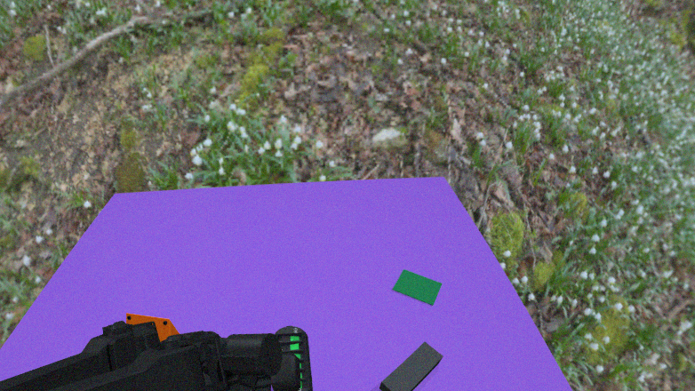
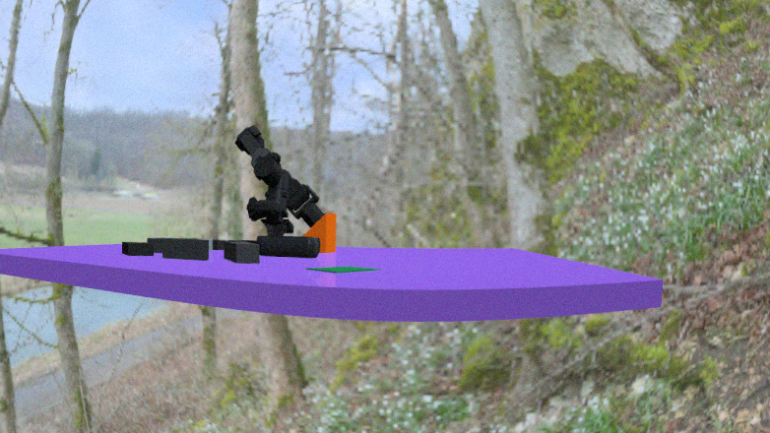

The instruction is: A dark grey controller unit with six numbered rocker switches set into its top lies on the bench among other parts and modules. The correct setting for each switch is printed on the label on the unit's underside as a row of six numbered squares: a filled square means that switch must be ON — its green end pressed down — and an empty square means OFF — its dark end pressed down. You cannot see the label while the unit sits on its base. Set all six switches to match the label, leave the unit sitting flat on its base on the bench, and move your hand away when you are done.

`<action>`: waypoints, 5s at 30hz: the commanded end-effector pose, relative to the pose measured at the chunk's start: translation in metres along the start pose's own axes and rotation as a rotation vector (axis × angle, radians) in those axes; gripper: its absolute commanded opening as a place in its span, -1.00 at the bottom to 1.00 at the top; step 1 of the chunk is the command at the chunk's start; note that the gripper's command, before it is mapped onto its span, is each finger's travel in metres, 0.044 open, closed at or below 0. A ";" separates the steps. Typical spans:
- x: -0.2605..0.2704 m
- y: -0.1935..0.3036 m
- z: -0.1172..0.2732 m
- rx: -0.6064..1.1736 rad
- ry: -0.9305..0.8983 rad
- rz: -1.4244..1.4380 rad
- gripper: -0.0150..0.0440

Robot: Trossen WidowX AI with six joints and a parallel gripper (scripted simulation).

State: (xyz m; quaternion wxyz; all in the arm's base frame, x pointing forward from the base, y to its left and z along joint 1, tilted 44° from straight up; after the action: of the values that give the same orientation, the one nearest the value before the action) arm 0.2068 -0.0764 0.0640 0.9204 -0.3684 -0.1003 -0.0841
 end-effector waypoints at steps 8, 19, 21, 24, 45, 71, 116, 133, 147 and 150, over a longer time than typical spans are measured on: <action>-0.002 0.001 -0.005 0.005 0.006 0.010 -0.49; 0.002 0.002 -0.006 0.005 0.006 0.010 -0.49; 0.003 0.002 -0.007 0.005 0.006 0.010 -0.49; 0.004 0.002 -0.007 0.005 0.006 0.010 -0.49; 0.010 0.003 -0.009 0.005 0.006 0.010 -0.49; 0.042 0.007 -0.018 0.005 0.004 0.009 -0.49; 0.013 0.003 0.046 0.009 0.007 0.017 -0.49; 0.073 -0.005 0.027 0.115 0.010 0.362 -0.49; 0.069 -0.006 0.005 0.125 0.016 0.395 -0.49; 0.068 -0.006 0.000 0.127 0.017 0.403 -0.49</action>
State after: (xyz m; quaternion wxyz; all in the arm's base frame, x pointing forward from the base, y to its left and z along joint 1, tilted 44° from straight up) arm 0.2733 -0.0824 0.0923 0.9398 -0.3262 -0.0290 0.0974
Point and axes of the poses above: the point midway between the two fingers, 35 mm back from their tips, its own z axis back along the fingers, its own x axis across the jaws, y = z × x, the point moved 7 cm from there along z, back along the fingers, and after that the axes turned 8 degrees about -z, right-handed, at the moved point
